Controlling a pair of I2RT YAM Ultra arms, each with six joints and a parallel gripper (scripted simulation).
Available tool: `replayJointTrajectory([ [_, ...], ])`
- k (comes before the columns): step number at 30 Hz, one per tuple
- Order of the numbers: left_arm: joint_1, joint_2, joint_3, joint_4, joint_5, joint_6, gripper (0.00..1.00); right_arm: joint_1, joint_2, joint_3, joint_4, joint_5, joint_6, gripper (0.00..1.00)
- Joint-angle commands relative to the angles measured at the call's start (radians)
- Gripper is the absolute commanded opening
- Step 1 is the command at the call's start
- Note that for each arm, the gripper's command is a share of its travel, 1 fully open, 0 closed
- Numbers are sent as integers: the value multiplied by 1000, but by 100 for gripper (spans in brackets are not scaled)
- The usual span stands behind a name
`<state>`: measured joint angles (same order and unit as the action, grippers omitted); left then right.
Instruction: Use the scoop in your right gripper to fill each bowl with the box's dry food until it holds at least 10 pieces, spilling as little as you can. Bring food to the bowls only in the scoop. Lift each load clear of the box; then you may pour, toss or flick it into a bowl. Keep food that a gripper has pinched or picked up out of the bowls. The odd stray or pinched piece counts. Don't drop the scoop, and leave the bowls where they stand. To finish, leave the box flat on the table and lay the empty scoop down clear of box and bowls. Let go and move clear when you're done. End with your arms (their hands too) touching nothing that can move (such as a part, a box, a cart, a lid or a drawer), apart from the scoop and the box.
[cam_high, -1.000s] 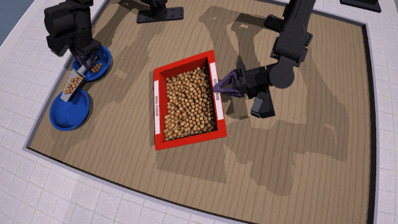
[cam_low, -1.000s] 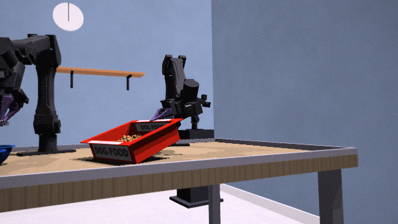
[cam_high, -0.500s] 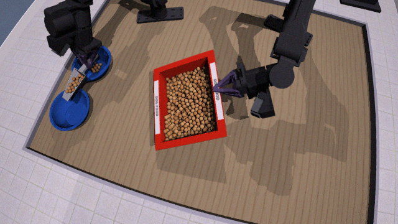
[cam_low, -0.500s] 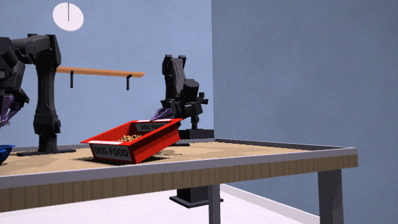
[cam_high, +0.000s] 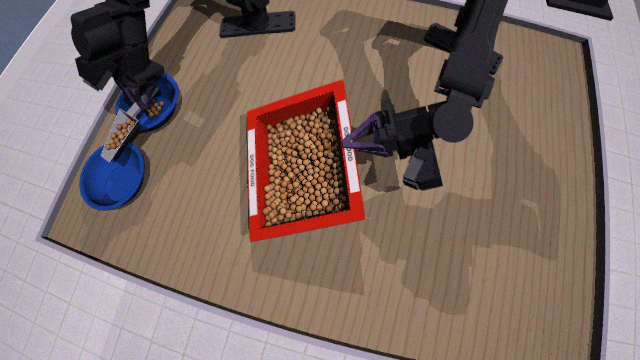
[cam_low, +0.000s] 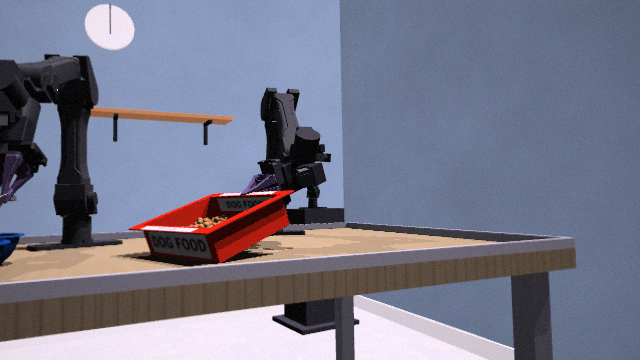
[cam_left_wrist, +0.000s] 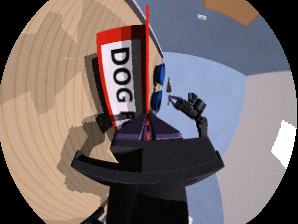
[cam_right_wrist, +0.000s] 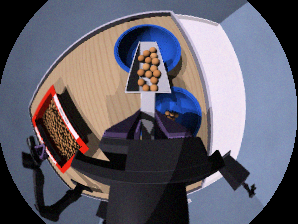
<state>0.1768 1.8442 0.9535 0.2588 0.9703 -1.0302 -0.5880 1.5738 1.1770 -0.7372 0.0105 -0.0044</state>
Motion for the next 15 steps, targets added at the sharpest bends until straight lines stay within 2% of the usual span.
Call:
replayJointTrajectory([
  [1, 11, -44, 37, 36, 25, 18, 0, 17, -9, 34, 0, 8, -4, 0],
  [15, 11, -44, 37, 36, 25, 18, 0, 8, 8, 20, -6, 3, -5, 0],
])
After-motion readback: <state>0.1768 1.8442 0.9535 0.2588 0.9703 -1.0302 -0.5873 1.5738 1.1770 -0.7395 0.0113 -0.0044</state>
